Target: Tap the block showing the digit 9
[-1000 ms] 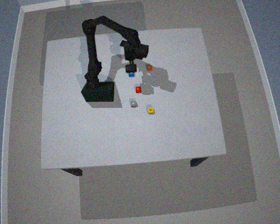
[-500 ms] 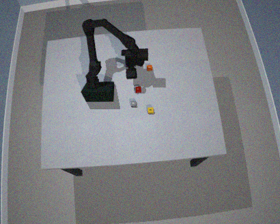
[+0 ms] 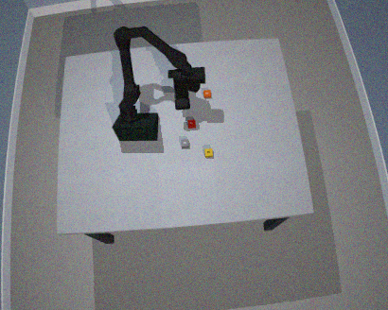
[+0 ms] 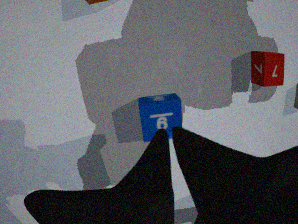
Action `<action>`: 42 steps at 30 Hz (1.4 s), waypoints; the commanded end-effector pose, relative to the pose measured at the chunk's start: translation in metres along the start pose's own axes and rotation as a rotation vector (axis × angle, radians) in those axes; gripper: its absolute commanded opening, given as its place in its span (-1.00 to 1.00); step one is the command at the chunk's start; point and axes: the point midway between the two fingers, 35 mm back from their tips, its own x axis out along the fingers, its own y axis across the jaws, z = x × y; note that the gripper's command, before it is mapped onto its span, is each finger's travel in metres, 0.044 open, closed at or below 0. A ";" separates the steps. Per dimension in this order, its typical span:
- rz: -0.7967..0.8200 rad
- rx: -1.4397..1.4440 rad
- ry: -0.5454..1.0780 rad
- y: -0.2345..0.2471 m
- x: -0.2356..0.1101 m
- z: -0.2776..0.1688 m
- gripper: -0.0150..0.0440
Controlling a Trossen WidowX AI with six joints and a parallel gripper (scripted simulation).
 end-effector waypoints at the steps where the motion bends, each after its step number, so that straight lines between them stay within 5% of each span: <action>1: 0.003 0.003 0.003 0.001 0.005 -0.001 -0.42; 22: 0.005 0.003 0.003 0.001 0.030 -0.001 -0.42; 29: 0.004 0.003 0.003 0.001 0.000 -0.001 -0.42; 38: 0.004 0.002 0.003 0.082 -0.075 0.008 0.38; 42: 0.004 0.002 0.003 0.090 -0.082 0.007 0.73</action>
